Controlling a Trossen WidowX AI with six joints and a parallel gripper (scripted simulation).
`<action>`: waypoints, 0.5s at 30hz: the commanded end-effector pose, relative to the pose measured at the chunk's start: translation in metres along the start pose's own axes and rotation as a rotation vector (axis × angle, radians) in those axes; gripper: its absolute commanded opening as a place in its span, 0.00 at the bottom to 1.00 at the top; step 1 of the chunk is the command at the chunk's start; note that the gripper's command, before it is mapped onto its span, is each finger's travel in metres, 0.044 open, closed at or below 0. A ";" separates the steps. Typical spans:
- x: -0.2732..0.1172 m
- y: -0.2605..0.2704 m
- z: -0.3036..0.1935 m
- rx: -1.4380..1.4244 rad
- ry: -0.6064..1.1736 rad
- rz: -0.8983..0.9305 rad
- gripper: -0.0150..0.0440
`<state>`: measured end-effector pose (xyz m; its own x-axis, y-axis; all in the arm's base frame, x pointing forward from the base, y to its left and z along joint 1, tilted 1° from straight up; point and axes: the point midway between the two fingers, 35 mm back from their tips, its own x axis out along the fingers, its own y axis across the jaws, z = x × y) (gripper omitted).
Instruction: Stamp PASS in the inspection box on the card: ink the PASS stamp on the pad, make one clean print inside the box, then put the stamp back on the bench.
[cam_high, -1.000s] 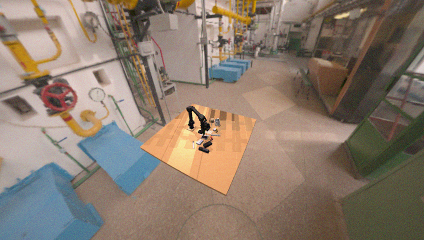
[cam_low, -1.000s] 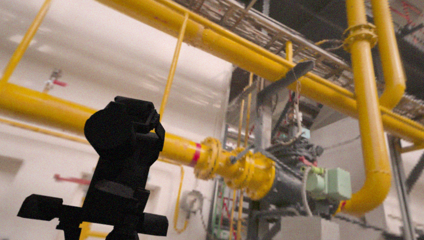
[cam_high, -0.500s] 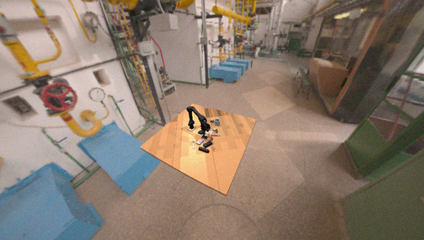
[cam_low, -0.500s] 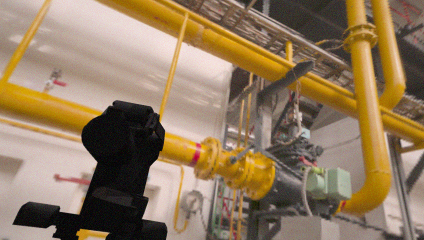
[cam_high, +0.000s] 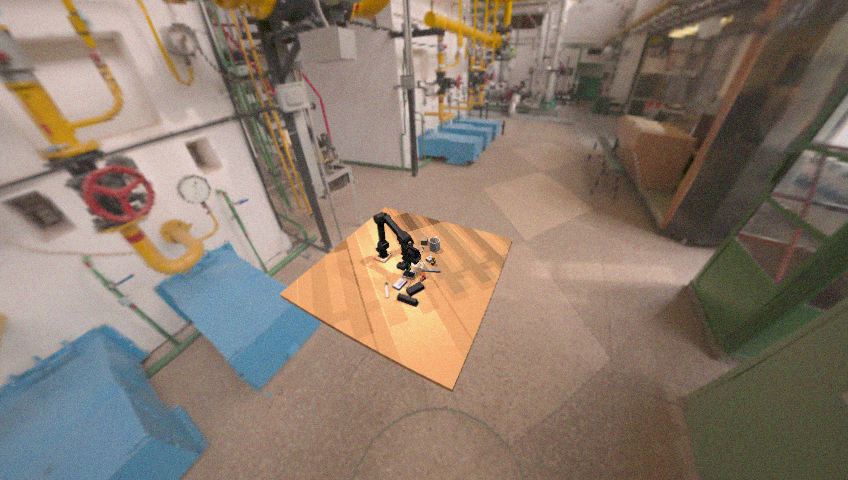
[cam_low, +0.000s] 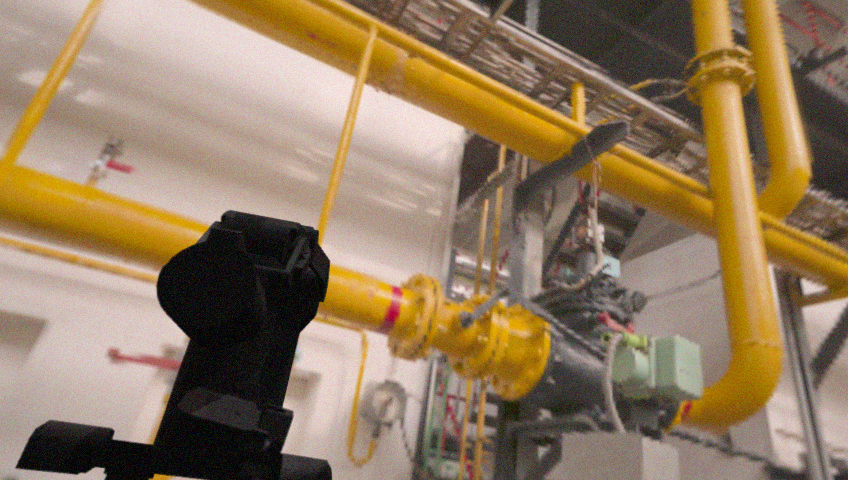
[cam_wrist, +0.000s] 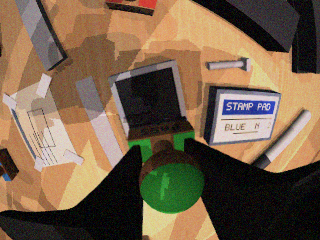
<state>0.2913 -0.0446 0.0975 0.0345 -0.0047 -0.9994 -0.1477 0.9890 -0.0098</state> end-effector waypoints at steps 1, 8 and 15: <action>0.003 0.000 0.000 0.002 -0.001 0.002 0.25; 0.008 0.000 0.000 0.002 -0.001 0.003 0.25; 0.013 0.000 0.000 0.001 -0.001 0.003 0.25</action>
<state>0.2916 -0.0448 0.0876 0.0343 -0.0047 -0.9994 -0.1474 0.9890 -0.0097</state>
